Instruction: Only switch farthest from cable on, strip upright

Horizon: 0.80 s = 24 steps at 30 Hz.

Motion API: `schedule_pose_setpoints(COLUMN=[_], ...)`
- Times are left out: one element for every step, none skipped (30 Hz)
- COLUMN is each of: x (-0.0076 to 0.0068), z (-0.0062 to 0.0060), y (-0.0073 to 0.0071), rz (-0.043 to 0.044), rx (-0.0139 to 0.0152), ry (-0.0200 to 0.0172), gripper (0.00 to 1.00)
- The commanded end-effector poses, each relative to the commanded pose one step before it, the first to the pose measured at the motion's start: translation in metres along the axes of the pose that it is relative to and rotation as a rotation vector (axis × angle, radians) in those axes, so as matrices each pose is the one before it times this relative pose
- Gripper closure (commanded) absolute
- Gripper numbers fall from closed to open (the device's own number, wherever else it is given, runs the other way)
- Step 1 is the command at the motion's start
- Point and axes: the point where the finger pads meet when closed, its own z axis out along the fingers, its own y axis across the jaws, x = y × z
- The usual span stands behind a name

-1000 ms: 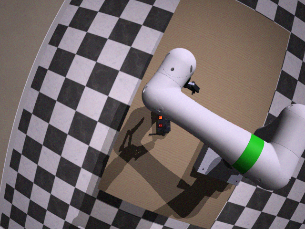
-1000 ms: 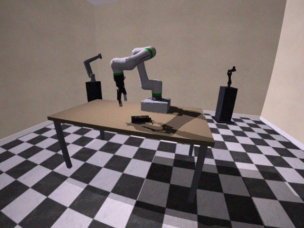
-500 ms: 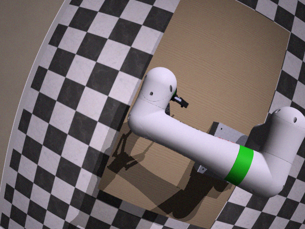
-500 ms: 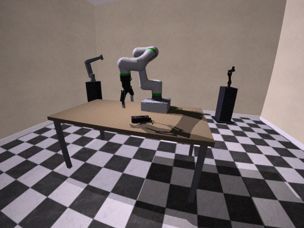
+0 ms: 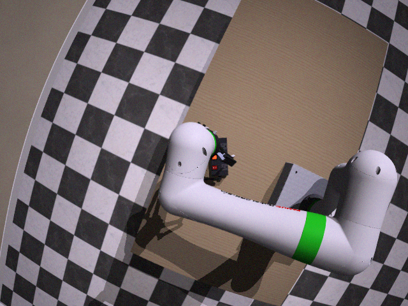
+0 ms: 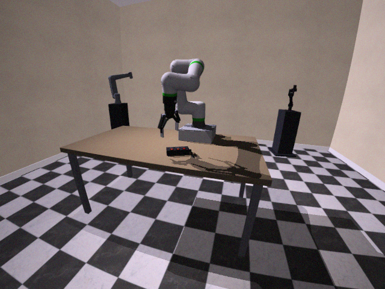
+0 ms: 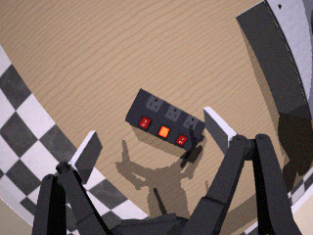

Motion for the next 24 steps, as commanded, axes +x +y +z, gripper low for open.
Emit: schedule_pose_setpoints(x=[-0.02137, -0.00662, 0.0, -0.00588, 0.0, 0.0, -0.00518, -0.0045, -0.00387, -0.00328, -0.00273, -0.00223, -0.00177, -0.00136, -0.00099, -0.00068, -0.00042, -0.00022, -0.00008, -0.00001, 0.0, 0.0, 0.0, 0.0], z=[-0.00407, -0.00151, 0.0, -0.00143, 0.0, 0.0, -0.00133, -0.00122, -0.0011, -0.00097, -0.00083, -0.0007, -0.00057, -0.00045, -0.00033, -0.00023, -0.00014, -0.00008, -0.00003, 0.0, 0.0, 0.0, 0.0, 0.0], y=[0.00527, 0.00274, 0.0, 0.00273, 0.0, 0.0, 0.00265, 0.0025, 0.00231, 0.00207, 0.00181, 0.00154, 0.00127, 0.001, 0.00075, 0.00052, 0.00033, 0.00017, 0.00007, 0.00001, 0.0, 0.0, 0.0, 0.0], rz=[0.10152, 0.03067, 0.0, 0.02782, 0.0, 0.0, 0.02498, 0.02217, 0.01942, 0.01674, 0.01416, 0.0117, 0.00941, 0.00729, 0.00539, 0.00372, 0.00232, 0.00123, 0.00046, 0.00007, 0.0, 0.0, 0.0, 0.0], rx=[0.01482, 0.00559, 0.0, 0.0055, 0.0, 0.0, 0.00527, 0.00493, 0.00451, 0.00403, 0.00351, 0.00297, 0.00243, 0.00191, 0.00142, 0.00099, 0.00062, 0.00033, 0.00012, 0.00002, 0.0, 0.0, 0.0, 0.0], ry=[0.03636, 0.00829, 0.0, 0.00726, 0.0, 0.0, 0.00629, 0.00539, 0.00456, 0.00381, 0.00313, 0.00252, 0.00198, 0.00151, 0.0011, 0.00075, 0.00047, 0.00024, 0.00009, 0.00001, 0.0, 0.0, 0.0, 0.0], gripper=[0.0, 0.0, 0.0, 0.0, 0.0, 0.0, 0.0, 0.0, 0.0, 0.0, 0.0, 0.0, 0.0, 0.0, 0.0, 0.0, 0.0, 0.0, 0.0, 0.0, 0.0, 0.0, 0.0, 0.0])
